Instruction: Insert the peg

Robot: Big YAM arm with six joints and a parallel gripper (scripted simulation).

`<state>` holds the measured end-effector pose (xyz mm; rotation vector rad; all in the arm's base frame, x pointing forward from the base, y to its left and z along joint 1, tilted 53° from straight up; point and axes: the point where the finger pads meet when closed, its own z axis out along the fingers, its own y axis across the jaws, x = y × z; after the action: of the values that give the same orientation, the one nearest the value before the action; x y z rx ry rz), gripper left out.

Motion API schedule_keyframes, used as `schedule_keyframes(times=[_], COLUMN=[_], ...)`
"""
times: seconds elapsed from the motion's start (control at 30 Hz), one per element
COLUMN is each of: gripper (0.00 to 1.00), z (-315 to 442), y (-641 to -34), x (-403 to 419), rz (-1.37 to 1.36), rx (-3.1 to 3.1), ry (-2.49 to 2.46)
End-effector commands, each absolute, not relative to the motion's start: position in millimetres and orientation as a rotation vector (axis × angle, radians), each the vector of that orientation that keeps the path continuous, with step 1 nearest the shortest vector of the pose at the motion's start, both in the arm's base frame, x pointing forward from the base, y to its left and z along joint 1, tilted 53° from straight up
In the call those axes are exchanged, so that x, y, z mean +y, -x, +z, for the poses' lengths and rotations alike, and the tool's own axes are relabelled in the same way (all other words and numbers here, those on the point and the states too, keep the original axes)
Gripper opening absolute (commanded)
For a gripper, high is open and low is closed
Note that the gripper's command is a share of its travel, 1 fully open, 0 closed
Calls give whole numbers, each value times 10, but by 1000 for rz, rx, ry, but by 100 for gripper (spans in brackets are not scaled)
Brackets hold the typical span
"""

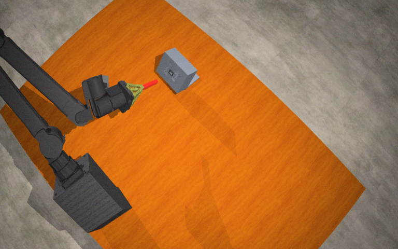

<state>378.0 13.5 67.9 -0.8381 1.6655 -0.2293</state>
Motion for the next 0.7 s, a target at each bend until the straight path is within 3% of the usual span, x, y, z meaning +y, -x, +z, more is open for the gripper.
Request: schedule_keyframes(times=[0.0, 0.67], gripper=[0, 0], z=[684, 663], y=[-3805, -4005], x=[165, 229], rz=[-220, -254], rx=[1658, 1632], ry=[816, 774])
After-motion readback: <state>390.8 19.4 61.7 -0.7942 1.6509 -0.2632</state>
